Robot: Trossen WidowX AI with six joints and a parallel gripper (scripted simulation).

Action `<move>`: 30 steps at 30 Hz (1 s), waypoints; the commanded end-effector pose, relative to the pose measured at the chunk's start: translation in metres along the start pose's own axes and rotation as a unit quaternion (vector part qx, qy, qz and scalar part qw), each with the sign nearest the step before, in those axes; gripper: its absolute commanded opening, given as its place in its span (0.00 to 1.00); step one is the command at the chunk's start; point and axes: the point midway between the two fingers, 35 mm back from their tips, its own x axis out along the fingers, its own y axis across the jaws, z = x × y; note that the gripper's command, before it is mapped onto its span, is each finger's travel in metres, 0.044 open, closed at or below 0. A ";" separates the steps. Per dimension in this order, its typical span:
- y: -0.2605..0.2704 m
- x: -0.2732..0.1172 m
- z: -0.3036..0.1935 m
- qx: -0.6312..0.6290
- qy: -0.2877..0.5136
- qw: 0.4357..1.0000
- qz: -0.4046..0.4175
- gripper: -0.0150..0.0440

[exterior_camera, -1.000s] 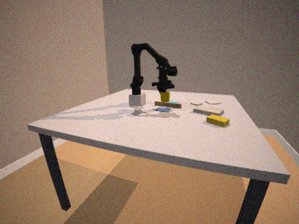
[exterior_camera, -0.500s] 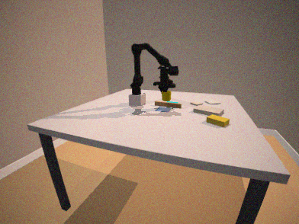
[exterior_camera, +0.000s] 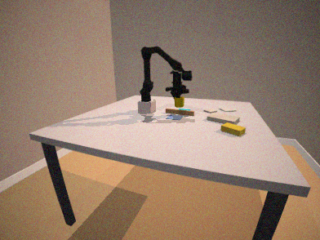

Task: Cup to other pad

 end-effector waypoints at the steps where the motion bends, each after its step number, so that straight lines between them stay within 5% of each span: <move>1: 0.002 0.000 0.006 0.003 -0.001 1.000 0.001 0.25; 30: 0.026 -0.002 0.055 0.002 -0.003 1.000 0.002 0.25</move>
